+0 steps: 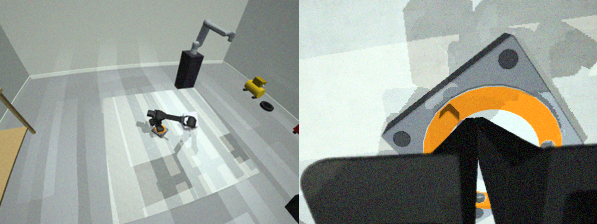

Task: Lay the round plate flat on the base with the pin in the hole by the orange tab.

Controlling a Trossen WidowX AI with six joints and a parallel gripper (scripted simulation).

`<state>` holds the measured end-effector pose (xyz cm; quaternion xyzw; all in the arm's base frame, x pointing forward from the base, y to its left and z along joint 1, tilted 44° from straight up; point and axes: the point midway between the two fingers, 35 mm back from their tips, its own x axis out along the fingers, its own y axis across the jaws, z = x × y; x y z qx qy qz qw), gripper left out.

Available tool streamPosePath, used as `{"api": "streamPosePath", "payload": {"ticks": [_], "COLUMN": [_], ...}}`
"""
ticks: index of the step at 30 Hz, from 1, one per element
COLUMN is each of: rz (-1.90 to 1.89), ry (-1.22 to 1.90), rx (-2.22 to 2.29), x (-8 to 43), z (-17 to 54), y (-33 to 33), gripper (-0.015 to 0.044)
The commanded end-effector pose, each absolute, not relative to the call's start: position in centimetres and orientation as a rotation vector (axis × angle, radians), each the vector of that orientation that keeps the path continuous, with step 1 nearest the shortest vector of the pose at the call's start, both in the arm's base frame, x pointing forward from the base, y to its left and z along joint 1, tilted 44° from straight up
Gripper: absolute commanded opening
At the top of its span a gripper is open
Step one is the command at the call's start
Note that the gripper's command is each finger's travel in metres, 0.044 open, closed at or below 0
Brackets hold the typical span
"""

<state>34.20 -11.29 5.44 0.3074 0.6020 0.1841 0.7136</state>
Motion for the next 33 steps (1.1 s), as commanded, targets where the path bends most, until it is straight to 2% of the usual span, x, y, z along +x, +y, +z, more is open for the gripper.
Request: {"api": "streamPosePath", "payload": {"ticks": [1, 12, 33], "rz": [0.429, 0.431, 0.431], "ry": [1.341, 1.34, 1.34], "rx": [0.707, 0.708, 0.709], "x": [33.9, 34.9, 34.3], "z": [5.4, 1.8, 2.9], "y": [-11.1, -8.2, -6.6], "gripper": [0.0, 0.0, 0.0]}}
